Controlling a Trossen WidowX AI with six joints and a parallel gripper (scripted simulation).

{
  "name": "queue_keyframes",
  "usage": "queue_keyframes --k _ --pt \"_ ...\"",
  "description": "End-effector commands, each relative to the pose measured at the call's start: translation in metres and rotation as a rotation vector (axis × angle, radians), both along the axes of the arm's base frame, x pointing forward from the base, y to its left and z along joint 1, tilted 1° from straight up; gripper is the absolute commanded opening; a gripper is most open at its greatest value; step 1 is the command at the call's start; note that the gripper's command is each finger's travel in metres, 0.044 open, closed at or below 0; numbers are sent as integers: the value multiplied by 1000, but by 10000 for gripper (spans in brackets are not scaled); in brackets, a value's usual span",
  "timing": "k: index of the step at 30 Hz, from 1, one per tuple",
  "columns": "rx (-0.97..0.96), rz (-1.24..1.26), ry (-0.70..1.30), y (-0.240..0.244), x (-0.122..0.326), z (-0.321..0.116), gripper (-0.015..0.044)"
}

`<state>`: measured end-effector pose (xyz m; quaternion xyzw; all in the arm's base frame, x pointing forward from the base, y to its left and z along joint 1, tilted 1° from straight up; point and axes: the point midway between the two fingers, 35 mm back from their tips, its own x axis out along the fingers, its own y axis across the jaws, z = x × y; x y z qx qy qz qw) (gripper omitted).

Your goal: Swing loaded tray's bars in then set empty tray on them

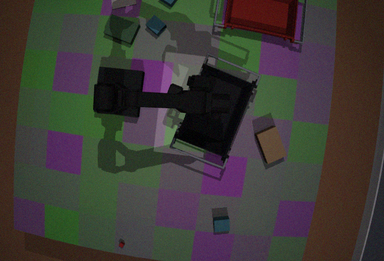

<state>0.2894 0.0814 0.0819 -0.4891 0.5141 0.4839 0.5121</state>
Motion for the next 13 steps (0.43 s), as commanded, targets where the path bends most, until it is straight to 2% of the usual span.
queue_keyframes --k 1,13 --pt "5 -1 -12 1 3 23 440" --pt "6 -1 -7 -1 -3 86 440"
